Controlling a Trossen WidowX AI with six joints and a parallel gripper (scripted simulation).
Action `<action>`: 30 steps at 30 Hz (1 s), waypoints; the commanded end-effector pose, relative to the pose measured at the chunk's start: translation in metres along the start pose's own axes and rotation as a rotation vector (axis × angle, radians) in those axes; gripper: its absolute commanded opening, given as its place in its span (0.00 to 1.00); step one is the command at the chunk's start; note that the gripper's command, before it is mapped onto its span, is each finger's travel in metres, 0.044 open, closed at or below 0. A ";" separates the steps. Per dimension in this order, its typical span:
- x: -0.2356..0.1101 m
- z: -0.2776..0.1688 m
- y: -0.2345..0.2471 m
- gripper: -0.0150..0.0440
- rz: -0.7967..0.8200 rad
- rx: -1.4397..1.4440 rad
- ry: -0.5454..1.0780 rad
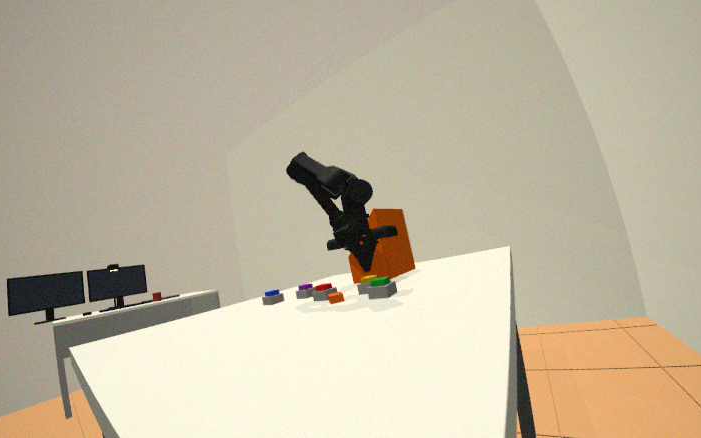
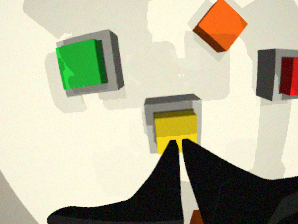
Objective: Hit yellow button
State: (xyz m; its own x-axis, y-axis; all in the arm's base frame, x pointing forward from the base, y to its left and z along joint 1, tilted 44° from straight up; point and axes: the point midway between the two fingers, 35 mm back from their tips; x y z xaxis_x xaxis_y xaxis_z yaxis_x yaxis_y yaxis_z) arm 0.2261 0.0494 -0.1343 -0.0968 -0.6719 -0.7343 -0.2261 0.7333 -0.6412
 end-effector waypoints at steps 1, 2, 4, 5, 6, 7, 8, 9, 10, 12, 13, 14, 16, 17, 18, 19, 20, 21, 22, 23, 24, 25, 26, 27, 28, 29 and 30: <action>0.007 0.000 0.000 0.29 -0.005 -0.008 0.000; 0.009 0.000 0.000 0.29 -0.005 -0.008 0.000; 0.012 -0.001 0.000 0.29 -0.006 -0.007 0.000; 0.013 -0.001 0.000 0.29 -0.006 -0.007 0.000; 0.015 -0.001 0.000 0.29 -0.006 -0.007 0.000; 0.017 -0.001 0.000 0.29 -0.006 -0.007 0.000; 0.018 -0.001 -0.001 0.29 -0.006 -0.007 0.000; 0.020 -0.001 -0.001 0.29 -0.006 -0.007 0.000; 0.020 -0.001 -0.001 0.29 -0.006 -0.007 0.000; 0.021 -0.001 -0.001 0.29 -0.006 -0.007 0.000; 0.021 -0.001 -0.001 0.29 -0.006 -0.007 0.000; 0.021 -0.001 -0.001 0.29 -0.006 -0.007 0.000; 0.021 -0.001 -0.001 0.29 -0.006 -0.007 0.000; 0.021 -0.001 -0.001 0.29 -0.006 -0.007 0.000; 0.021 -0.001 -0.001 0.29 -0.006 -0.007 0.000; 0.021 -0.001 -0.001 0.29 -0.006 -0.007 0.000; 0.021 -0.001 -0.001 0.29 -0.006 -0.007 0.000; 0.021 -0.001 -0.001 0.29 -0.006 -0.007 0.000; 0.021 -0.001 -0.001 0.29 -0.006 -0.007 0.000; 0.021 -0.001 -0.001 0.29 -0.006 -0.007 0.000; 0.021 -0.001 -0.001 0.29 -0.006 -0.007 0.000; 0.021 -0.001 -0.001 0.29 -0.006 -0.007 0.000; 0.021 -0.001 -0.001 0.29 -0.006 -0.007 0.000; 0.021 -0.001 -0.001 0.29 -0.006 -0.007 0.000; 0.021 -0.001 -0.001 0.29 -0.006 -0.007 0.000; 0.021 -0.001 -0.001 0.29 -0.006 -0.007 0.000; 0.021 -0.001 -0.001 0.29 -0.006 -0.007 0.000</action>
State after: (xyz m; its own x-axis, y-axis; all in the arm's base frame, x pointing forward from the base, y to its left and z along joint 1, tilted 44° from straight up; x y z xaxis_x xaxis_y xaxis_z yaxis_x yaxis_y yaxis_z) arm 0.2235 0.0357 -0.1486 -0.0966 -0.6742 -0.7322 -0.2274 0.7311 -0.6432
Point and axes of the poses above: the point midway between the two fingers, 35 mm back from their tips, its own x axis out along the fingers, its own y axis across the jaws, z = x × y, and after that the axes turned 15 degrees about -x, right-handed
